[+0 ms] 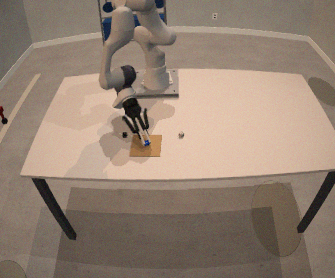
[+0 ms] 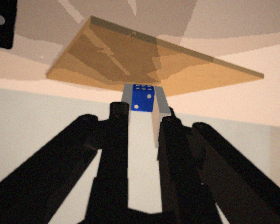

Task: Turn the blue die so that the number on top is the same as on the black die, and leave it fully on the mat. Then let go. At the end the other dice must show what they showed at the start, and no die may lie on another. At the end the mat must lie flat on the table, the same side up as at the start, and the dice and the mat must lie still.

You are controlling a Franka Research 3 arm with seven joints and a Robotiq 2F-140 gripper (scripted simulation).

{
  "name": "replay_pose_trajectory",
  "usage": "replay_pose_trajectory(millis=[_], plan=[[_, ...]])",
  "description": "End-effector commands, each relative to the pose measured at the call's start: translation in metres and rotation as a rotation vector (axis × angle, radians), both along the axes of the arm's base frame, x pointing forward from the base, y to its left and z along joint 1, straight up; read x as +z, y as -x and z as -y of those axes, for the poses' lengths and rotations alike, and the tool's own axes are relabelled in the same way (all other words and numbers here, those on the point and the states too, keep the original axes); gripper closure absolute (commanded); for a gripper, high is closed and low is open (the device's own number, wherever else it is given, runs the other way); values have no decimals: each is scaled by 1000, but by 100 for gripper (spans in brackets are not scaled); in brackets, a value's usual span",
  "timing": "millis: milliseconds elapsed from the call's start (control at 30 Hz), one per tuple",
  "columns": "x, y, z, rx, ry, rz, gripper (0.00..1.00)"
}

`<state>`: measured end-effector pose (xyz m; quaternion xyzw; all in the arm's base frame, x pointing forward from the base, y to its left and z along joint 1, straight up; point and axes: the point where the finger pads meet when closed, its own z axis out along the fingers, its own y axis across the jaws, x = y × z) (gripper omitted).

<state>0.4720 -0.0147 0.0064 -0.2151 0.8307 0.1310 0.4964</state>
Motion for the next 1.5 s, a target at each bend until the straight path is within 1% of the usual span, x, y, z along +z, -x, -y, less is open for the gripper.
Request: replay_pose_trajectory(millis=[0, 633, 667, 833, 867, 933, 967, 1100, 1133, 1467], plan=[[1, -1, 2, -4, 2, 5, 91], [1, -1, 2, -4, 2, 5, 91], [1, -1, 2, -4, 2, 5, 88], [1, -1, 2, -4, 2, 5, 86], [1, -1, 2, -4, 2, 5, 83], [1, -1, 2, -4, 2, 5, 83], [1, -1, 2, -4, 2, 5, 81], [1, -1, 2, -4, 2, 5, 81], [1, -1, 2, -4, 2, 5, 79], [1, -1, 2, -4, 2, 5, 79]])
